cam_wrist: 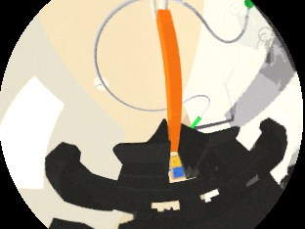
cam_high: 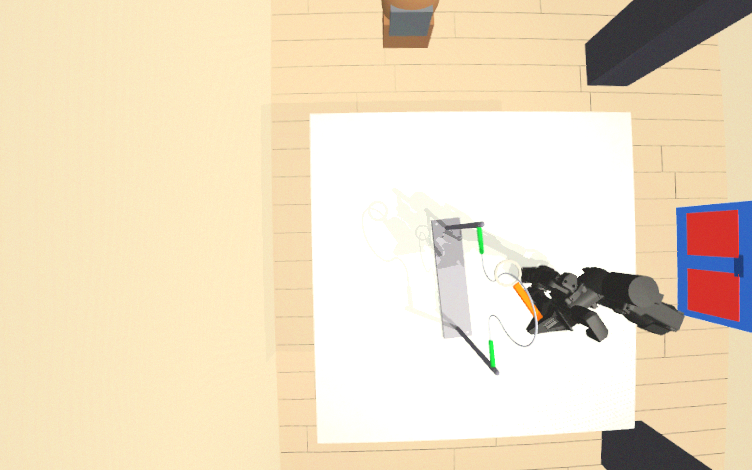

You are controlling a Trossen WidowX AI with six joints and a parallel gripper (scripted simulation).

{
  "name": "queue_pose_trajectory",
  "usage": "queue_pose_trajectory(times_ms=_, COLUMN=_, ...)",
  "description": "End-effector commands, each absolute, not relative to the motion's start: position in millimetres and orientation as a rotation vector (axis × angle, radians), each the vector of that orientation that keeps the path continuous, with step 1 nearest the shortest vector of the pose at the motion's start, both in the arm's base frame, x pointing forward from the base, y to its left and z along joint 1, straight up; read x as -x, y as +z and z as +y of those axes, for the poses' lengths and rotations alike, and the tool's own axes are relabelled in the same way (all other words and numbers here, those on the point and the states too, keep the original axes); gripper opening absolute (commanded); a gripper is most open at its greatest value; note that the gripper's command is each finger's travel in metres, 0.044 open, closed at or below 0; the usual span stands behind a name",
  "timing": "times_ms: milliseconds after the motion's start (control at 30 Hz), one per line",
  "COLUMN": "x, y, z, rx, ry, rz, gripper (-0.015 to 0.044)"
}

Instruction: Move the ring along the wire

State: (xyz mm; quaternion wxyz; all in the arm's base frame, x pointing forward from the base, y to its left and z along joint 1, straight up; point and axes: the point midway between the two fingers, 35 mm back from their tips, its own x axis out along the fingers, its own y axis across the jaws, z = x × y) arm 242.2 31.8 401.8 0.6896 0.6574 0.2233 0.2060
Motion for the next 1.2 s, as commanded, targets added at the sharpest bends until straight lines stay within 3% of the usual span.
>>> queue_pose_trajectory(times_ms=0, x=-241.2, y=404.4, z=32.4, rx=-1.432, ry=0.461, rz=0.496, gripper=-0.015)
queue_pose_trajectory(times_ms=1167, x=-241.6, y=393.0, z=30.1, rx=-1.161, ry=0.376, rz=0.526, gripper=-0.015)
